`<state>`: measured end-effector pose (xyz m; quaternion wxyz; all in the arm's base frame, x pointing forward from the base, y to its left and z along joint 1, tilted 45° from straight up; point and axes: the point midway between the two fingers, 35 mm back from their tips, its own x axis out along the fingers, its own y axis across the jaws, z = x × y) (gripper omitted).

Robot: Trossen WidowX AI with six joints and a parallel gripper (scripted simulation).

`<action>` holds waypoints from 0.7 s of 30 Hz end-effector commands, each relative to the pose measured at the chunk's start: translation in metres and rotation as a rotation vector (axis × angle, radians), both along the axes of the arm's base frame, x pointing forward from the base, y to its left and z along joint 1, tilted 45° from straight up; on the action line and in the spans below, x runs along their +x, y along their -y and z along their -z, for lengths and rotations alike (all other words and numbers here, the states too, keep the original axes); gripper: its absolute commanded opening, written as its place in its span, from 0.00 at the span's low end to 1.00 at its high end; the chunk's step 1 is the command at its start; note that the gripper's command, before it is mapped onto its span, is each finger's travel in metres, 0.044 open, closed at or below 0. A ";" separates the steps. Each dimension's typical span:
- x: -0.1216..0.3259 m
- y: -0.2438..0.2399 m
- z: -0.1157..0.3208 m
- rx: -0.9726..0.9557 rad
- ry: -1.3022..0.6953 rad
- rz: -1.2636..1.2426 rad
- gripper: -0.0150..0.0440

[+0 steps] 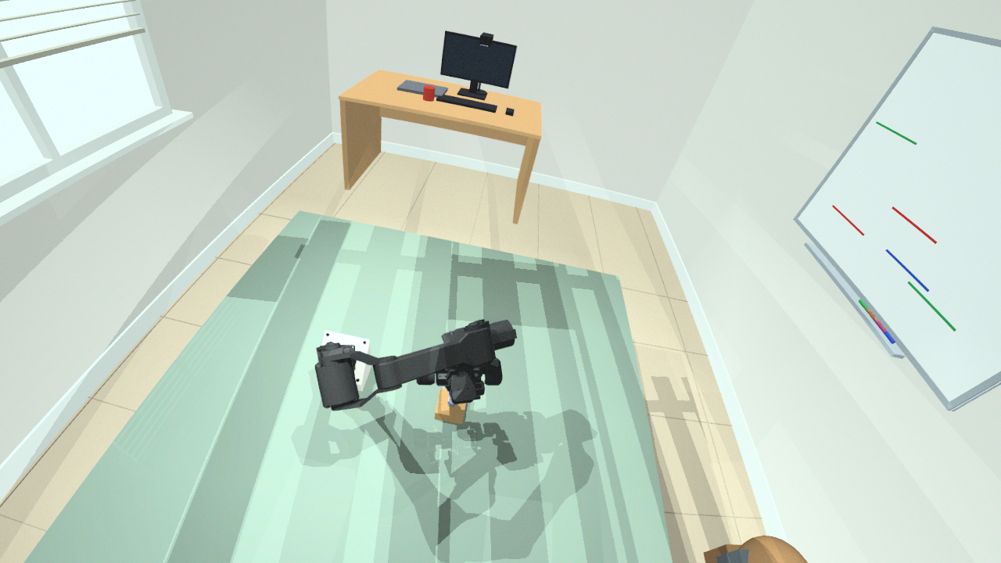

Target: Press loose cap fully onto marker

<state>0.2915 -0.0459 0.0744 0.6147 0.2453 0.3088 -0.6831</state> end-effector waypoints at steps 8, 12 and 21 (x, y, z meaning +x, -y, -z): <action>-0.005 0.014 0.014 -0.005 -0.008 -0.004 0.25; -0.006 0.019 0.019 -0.005 -0.008 -0.004 0.25; -0.007 0.023 0.022 -0.006 -0.008 -0.004 0.25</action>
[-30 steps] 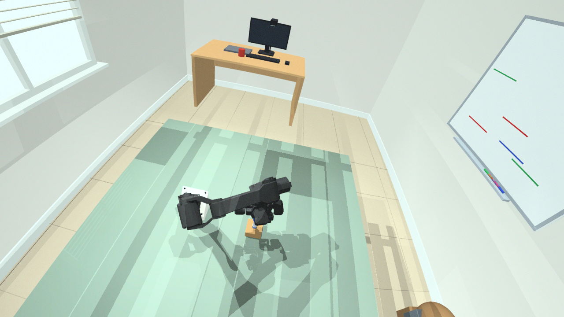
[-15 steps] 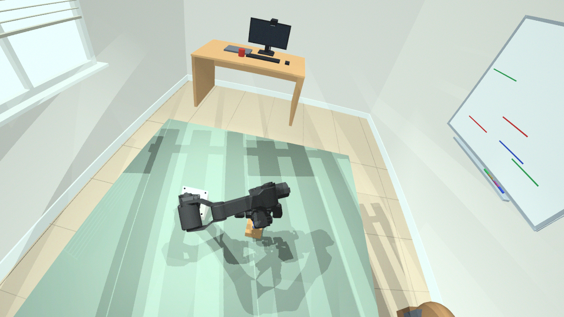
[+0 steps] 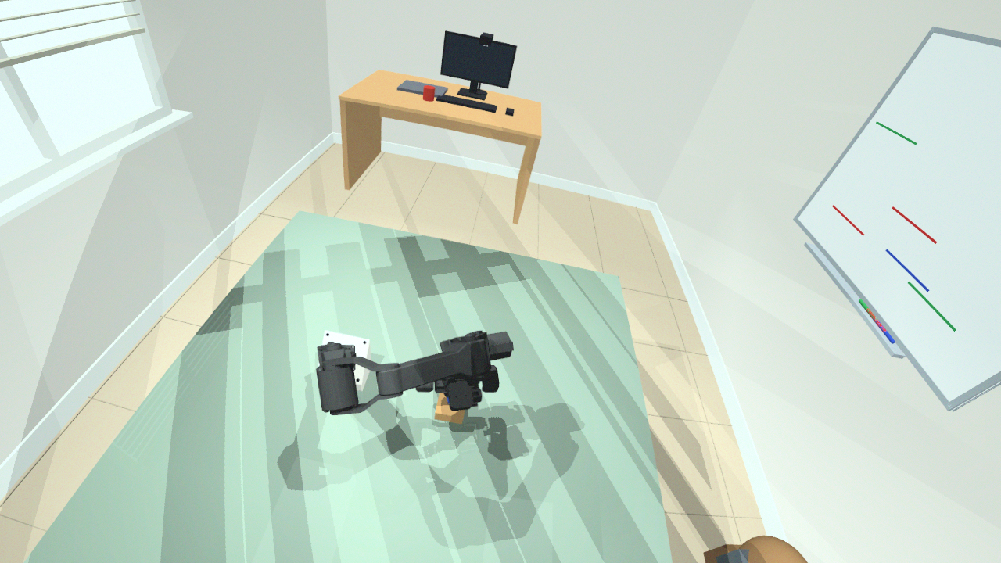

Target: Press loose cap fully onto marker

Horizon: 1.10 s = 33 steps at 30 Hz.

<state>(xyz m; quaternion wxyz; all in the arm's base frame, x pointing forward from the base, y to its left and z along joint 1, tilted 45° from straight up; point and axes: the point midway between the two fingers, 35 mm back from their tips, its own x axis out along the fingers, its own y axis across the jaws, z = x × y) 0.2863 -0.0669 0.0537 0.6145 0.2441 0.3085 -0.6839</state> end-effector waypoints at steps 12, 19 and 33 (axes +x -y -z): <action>-0.002 0.002 0.002 -0.004 -0.007 -0.004 0.25; -0.001 0.001 0.001 -0.001 -0.002 0.000 0.52; -0.001 0.000 0.000 -0.001 -0.002 0.000 1.00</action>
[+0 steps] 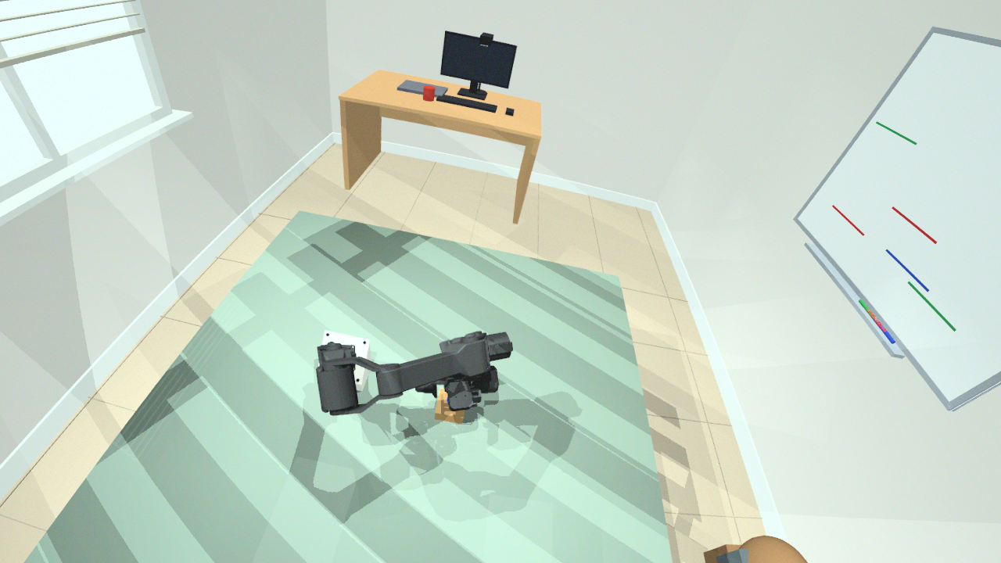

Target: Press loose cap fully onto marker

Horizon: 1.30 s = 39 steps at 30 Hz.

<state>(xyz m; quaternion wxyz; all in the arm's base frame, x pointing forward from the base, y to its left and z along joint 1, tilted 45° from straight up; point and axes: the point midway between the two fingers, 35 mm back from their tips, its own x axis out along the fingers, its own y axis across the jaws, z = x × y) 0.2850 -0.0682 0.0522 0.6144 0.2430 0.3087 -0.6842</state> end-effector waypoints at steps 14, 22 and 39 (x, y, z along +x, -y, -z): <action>0.010 -0.052 -0.053 0.011 -0.045 -0.046 0.91; 0.011 -0.046 -0.050 0.106 -0.572 -0.589 0.56; 0.011 -0.043 -0.047 0.173 -0.942 -0.969 0.25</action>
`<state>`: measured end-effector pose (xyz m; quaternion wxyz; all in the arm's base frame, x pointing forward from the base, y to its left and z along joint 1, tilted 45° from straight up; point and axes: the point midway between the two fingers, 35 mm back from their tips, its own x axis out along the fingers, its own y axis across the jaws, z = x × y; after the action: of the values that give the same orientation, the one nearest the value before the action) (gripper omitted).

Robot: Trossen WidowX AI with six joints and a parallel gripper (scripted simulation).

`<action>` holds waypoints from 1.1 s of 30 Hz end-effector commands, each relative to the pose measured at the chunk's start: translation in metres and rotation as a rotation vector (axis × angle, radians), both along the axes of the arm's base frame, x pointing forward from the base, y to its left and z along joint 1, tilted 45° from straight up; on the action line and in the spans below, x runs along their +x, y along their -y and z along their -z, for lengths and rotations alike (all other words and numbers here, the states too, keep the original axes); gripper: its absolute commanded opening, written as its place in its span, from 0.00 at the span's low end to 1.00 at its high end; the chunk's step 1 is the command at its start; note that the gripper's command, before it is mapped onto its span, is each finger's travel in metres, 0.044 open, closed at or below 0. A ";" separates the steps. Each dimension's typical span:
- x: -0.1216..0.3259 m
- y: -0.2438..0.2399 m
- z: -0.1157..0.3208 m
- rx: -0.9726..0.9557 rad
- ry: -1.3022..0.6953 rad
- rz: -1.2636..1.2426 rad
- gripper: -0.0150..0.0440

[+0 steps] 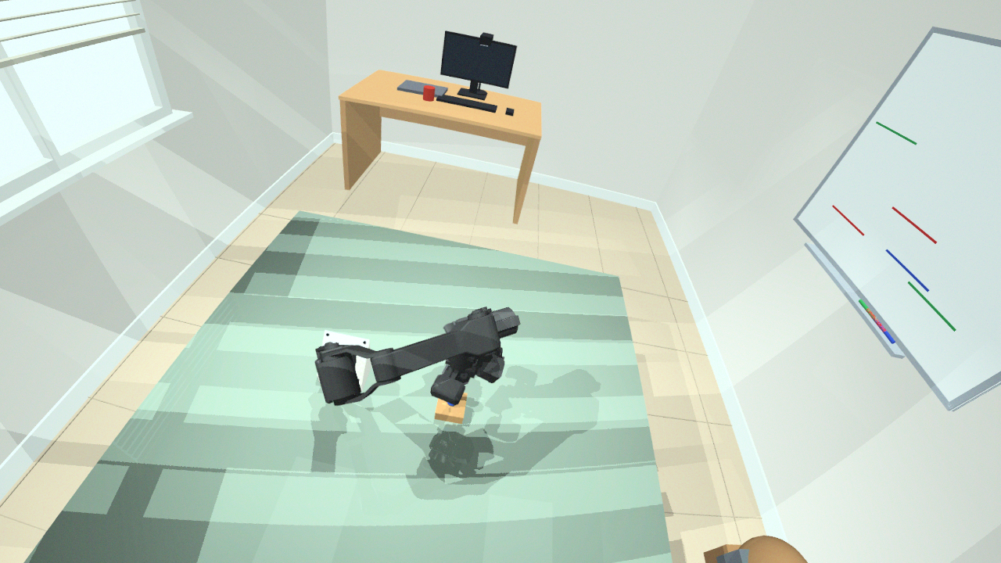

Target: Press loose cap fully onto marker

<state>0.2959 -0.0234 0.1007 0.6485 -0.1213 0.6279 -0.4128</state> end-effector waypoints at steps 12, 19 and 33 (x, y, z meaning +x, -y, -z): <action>0.000 0.003 0.002 0.025 -0.161 -0.169 0.25; -0.001 0.008 0.007 0.025 -0.161 -0.169 0.25; -0.004 0.023 0.022 0.024 -0.161 -0.169 0.25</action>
<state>0.2948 -0.0417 0.0837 0.6325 -0.1947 0.6687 -0.3389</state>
